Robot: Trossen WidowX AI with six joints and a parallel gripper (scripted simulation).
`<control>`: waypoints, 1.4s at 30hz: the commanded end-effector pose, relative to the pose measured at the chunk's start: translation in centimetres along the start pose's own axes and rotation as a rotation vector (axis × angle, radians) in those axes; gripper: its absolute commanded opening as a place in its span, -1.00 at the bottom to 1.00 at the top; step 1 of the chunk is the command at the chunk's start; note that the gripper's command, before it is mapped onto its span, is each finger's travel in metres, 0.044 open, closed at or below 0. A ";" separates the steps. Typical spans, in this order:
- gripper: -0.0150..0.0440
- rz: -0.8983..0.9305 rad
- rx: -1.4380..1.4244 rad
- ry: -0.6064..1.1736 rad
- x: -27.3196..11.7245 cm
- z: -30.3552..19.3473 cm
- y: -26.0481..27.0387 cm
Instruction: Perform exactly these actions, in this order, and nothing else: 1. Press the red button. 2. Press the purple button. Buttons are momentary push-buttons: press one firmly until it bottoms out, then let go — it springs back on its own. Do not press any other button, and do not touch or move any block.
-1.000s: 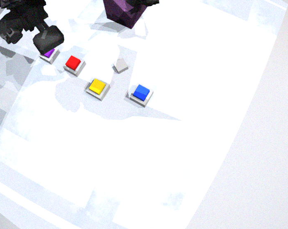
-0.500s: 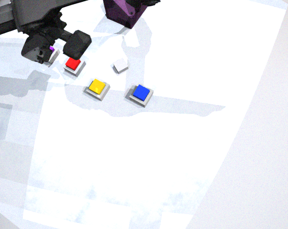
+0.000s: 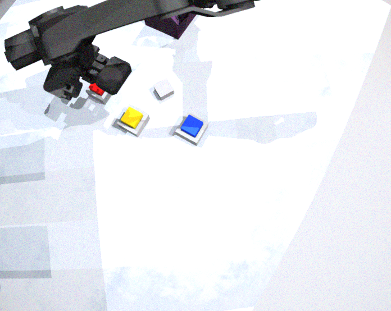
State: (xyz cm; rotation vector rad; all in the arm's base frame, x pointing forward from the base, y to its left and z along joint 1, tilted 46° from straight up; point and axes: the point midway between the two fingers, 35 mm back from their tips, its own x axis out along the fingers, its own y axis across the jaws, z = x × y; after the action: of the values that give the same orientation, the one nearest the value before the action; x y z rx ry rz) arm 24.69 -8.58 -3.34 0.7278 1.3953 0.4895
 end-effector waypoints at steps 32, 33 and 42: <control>-0.42 0.008 0.006 0.001 3.5 -0.1 0.2; -0.42 0.008 0.006 0.001 3.5 -0.1 0.2; -0.42 0.008 0.006 0.001 3.5 -0.1 0.2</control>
State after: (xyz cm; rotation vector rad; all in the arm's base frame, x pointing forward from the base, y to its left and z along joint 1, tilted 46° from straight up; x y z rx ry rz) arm 25.16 -6.19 -5.67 0.7290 1.3927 0.4906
